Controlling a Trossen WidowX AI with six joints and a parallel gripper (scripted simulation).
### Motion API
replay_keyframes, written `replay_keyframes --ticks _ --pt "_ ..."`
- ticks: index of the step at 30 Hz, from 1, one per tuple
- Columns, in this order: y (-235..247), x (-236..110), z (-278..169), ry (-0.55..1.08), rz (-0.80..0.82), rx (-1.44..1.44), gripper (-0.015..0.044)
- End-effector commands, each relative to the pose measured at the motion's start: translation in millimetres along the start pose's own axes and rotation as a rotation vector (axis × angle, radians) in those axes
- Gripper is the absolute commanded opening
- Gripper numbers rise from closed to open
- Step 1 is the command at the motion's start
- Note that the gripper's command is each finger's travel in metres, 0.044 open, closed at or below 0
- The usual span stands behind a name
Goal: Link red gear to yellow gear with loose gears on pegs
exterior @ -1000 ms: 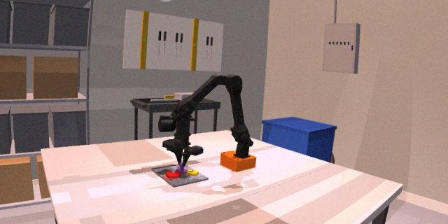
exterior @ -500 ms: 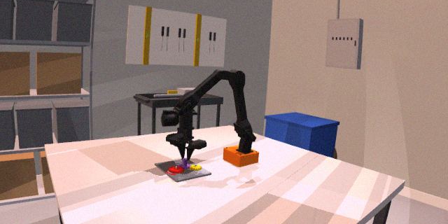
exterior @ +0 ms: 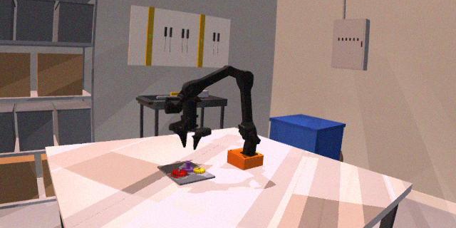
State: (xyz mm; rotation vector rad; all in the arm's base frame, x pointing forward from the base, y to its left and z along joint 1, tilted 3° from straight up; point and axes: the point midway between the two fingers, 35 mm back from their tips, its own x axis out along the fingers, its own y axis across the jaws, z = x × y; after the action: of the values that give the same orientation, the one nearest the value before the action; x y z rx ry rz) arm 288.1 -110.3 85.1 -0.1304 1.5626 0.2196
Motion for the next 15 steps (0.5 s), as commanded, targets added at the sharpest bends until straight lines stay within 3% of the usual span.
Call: replay_keyframes --ticks 1,5,15 --pt "0.6 -23.3 -0.9 -0.019 -0.015 -0.004 0.0350" --pt "0.6 -23.3 -0.9 -0.019 -0.015 -0.004 0.0440" --pt "0.6 -23.3 -0.9 -0.019 -0.015 -0.004 0.0440"
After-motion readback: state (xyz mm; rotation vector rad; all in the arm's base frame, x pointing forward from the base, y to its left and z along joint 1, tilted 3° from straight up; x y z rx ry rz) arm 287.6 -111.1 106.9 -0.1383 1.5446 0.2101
